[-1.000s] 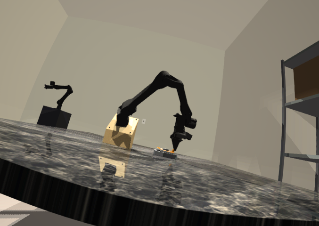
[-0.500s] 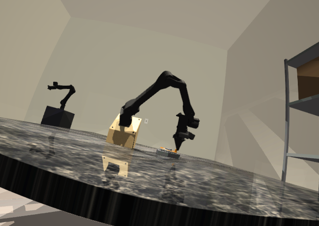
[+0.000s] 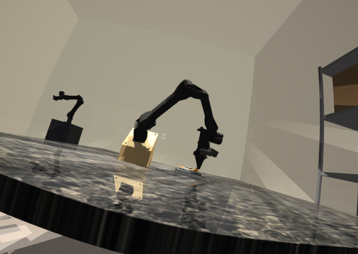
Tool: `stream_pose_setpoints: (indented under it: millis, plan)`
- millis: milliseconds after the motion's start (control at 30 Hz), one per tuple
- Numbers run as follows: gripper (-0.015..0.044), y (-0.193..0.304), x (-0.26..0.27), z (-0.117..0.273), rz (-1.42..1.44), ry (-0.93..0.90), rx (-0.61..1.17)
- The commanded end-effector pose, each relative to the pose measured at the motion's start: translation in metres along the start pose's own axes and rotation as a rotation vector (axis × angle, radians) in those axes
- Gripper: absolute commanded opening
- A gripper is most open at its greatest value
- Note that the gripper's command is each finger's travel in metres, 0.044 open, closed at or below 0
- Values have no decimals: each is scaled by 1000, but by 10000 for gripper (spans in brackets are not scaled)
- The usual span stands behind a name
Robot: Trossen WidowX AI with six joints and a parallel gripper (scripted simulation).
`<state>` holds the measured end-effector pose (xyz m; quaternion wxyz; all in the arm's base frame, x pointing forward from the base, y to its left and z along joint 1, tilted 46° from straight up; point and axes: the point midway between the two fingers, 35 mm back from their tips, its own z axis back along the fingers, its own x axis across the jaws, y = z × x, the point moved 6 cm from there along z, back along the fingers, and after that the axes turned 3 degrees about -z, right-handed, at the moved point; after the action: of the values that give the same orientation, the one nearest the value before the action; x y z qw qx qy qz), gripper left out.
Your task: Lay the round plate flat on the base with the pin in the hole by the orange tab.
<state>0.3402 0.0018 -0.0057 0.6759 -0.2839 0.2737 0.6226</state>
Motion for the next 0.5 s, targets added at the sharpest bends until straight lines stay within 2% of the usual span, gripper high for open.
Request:
stream_pose_setpoints:
  millis: [0,467]
  plan:
    - [0,2,6,-1,2,-16,8]
    - [0,2,11,-1,2,-16,8]
